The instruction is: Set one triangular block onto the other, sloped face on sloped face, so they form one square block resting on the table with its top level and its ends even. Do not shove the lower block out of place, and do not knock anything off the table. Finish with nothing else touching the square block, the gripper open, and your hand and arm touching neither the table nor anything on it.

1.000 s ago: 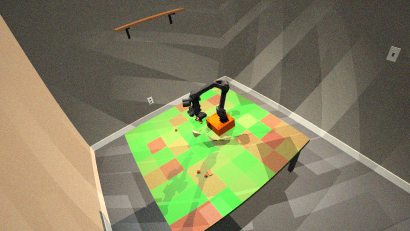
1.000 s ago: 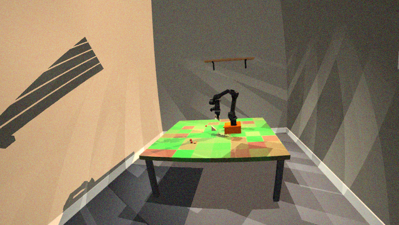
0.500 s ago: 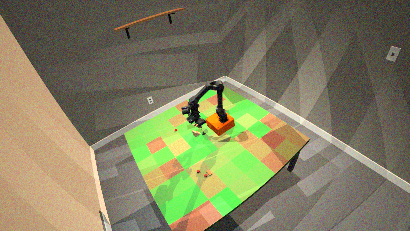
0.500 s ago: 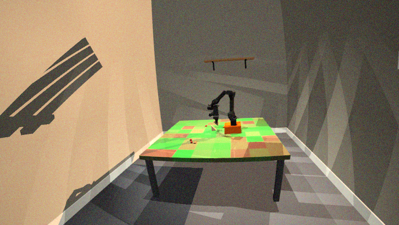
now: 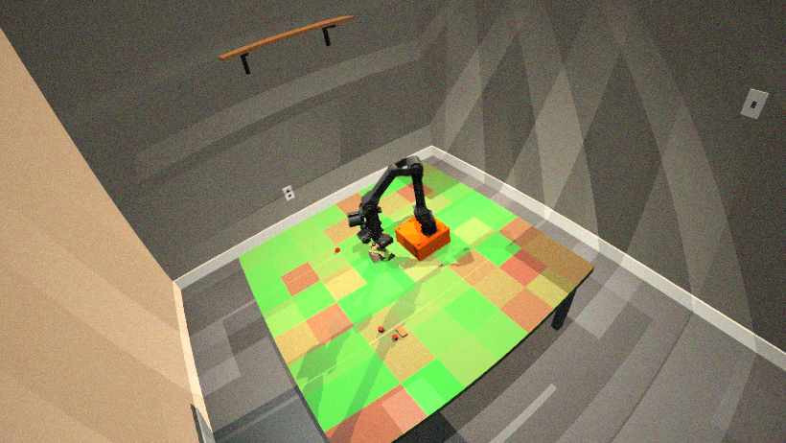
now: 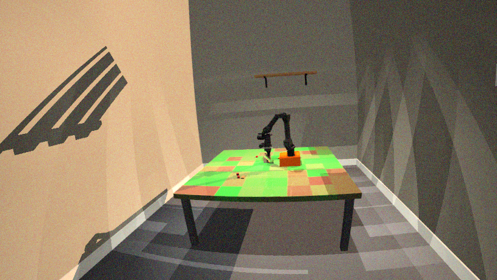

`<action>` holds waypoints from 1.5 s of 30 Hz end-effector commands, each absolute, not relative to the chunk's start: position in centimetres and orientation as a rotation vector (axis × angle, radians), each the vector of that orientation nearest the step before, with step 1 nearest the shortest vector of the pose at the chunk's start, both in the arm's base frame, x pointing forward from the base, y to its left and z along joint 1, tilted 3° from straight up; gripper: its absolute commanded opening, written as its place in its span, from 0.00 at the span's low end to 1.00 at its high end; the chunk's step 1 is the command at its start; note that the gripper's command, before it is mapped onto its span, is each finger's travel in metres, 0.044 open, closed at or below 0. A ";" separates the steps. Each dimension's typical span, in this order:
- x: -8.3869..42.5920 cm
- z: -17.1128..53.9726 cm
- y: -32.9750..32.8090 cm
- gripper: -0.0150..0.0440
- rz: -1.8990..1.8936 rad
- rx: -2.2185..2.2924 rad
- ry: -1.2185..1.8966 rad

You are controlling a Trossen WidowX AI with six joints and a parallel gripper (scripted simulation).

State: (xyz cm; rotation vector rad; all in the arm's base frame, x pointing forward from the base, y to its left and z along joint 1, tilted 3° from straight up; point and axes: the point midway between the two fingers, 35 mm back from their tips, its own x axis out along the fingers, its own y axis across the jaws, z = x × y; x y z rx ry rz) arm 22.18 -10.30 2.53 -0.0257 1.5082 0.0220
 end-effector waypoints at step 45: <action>22.5 1.9 -10.5 0.25 0.011 -0.029 1.512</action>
